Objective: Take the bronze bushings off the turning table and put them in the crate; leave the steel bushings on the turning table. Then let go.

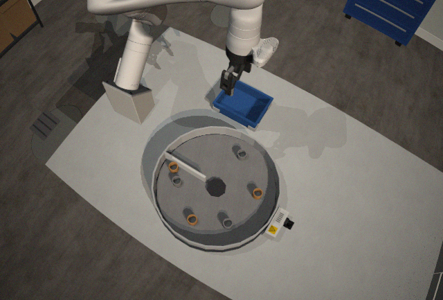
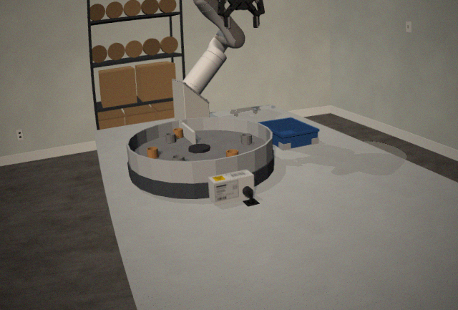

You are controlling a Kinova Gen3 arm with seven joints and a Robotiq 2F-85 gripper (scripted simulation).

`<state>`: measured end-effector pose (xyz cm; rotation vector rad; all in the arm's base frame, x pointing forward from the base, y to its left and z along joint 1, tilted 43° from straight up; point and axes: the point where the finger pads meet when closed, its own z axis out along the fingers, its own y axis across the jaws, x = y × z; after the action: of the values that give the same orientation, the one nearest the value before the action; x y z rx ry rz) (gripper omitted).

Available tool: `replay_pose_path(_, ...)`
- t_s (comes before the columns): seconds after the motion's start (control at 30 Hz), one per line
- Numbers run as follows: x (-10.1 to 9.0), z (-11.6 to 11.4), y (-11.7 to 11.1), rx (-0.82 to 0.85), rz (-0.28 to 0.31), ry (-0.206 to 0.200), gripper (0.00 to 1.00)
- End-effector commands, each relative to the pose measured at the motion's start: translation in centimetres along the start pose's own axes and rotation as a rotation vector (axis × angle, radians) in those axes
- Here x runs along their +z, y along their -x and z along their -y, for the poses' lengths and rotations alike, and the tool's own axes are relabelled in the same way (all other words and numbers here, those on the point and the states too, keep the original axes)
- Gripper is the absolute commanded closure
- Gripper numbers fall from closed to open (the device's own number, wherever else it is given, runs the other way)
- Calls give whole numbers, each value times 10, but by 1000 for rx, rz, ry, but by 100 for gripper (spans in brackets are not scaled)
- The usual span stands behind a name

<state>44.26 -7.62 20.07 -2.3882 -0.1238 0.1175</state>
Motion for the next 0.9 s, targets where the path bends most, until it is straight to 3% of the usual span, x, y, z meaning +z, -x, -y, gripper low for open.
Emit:
replay_pose_path(0.0,0,1,0,-2,0,2,0)
replay_pose_path(0.17,20,-38,26,-1,-1,2,0)
replay_pose_path(0.57,20,-38,26,-1,-1,2,0)
replay_pose_path(0.73,41,-76,52,-3,1,3,0)
replay_pose_path(0.87,41,-76,52,-3,1,3,0)
